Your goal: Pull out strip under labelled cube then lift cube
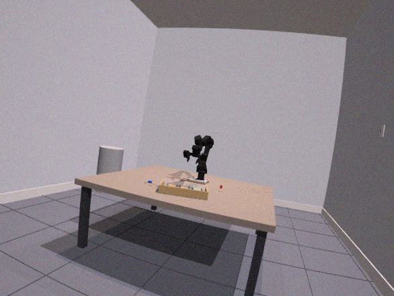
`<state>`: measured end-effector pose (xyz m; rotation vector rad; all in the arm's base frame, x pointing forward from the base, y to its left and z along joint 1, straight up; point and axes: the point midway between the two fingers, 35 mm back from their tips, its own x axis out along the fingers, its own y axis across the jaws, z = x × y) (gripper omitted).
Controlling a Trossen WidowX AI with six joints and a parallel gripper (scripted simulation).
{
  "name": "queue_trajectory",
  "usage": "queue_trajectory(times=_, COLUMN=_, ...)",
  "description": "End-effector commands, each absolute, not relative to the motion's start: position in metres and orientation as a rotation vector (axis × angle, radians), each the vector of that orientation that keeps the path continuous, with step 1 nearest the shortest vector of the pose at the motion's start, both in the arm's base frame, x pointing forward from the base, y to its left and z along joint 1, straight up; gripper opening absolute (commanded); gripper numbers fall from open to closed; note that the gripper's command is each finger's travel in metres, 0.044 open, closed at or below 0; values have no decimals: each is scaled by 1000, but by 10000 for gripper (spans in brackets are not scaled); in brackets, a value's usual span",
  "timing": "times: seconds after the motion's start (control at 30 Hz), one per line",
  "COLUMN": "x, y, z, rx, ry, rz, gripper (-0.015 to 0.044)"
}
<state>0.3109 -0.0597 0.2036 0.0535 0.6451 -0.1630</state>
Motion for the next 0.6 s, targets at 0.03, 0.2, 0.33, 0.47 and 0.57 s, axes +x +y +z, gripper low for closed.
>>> queue_trajectory(times=0.03, x=333, y=-79, z=201, rx=10, ry=794, rz=-163, gripper=216)
queue_trajectory(times=0.2, x=357, y=-105, z=187, rx=-41, ry=994, rz=-146, gripper=85)
queue_trajectory(times=0.33, x=373, y=-129, z=170, rx=-85, ry=1151, rz=-113, gripper=0)
queue_trajectory(times=0.47, x=385, y=-149, z=148, rx=-106, ry=1304, rz=-53, gripper=0)
queue_trajectory(times=0.57, x=391, y=-163, z=129, rx=-113, ry=1414, rz=3, gripper=0)
